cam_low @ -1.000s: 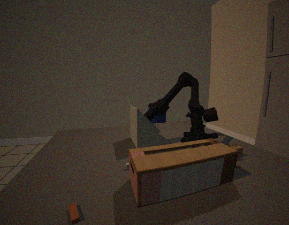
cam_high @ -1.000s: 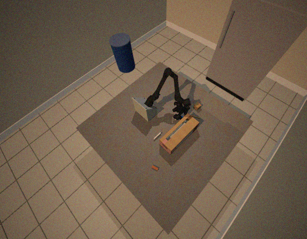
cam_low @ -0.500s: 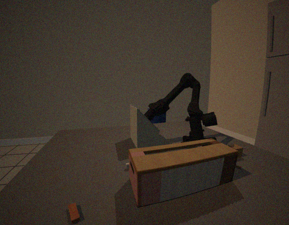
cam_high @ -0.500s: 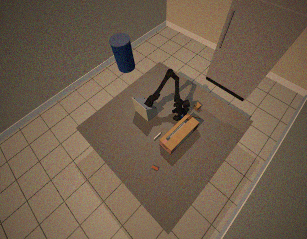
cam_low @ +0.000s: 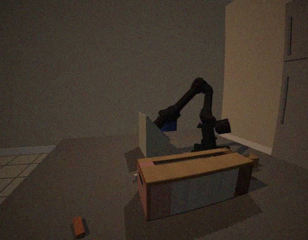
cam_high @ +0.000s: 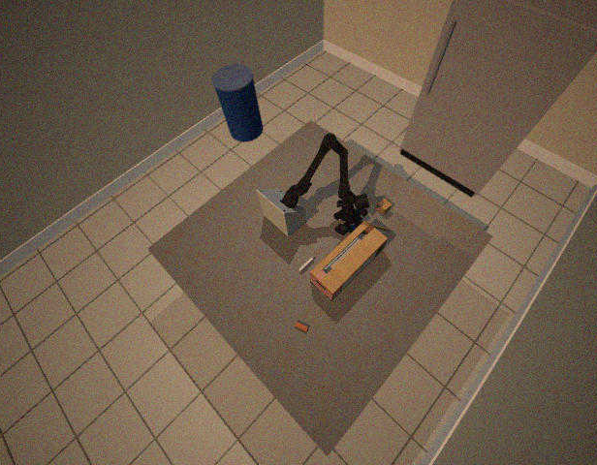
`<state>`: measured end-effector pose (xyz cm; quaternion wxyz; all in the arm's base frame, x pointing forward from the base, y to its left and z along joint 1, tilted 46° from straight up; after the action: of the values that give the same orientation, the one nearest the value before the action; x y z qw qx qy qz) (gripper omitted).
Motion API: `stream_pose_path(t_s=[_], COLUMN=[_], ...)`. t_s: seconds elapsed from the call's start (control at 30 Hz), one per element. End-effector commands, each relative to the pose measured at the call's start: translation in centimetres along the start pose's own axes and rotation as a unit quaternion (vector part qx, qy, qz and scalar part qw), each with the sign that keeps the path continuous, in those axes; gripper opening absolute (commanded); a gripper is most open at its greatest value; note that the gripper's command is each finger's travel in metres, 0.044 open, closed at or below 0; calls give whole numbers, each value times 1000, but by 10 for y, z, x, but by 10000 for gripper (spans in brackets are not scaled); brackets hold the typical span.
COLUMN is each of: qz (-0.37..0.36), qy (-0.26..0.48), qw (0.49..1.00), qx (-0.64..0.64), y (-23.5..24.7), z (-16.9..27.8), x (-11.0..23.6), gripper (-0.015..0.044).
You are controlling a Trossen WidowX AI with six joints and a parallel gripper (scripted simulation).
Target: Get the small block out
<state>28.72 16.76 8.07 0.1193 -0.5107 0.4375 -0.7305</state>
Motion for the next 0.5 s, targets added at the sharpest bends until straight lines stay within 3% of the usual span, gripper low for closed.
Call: stream_pose_path(t_s=[0.0, 0.2, 0.47], qz=[5, 5, 5], qy=[4, 5, 2], qw=[1000, 1000, 998], qx=[4, 5, -64], y=[-5, -8, -5], z=[11, 22, 23], x=[17, 46, 52], gripper=[0, 0, 0])
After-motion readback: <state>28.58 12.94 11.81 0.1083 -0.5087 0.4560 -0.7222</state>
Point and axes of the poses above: the point midway between the two fingers, 35 mm back from their tips, its own x axis back along the fingers, its own y axis across the jaws, z = x × y, the point moved 4 cm from there along x, back along the fingers, and after that the axes turned 14 degrees about -x, right-handed, at the moved point
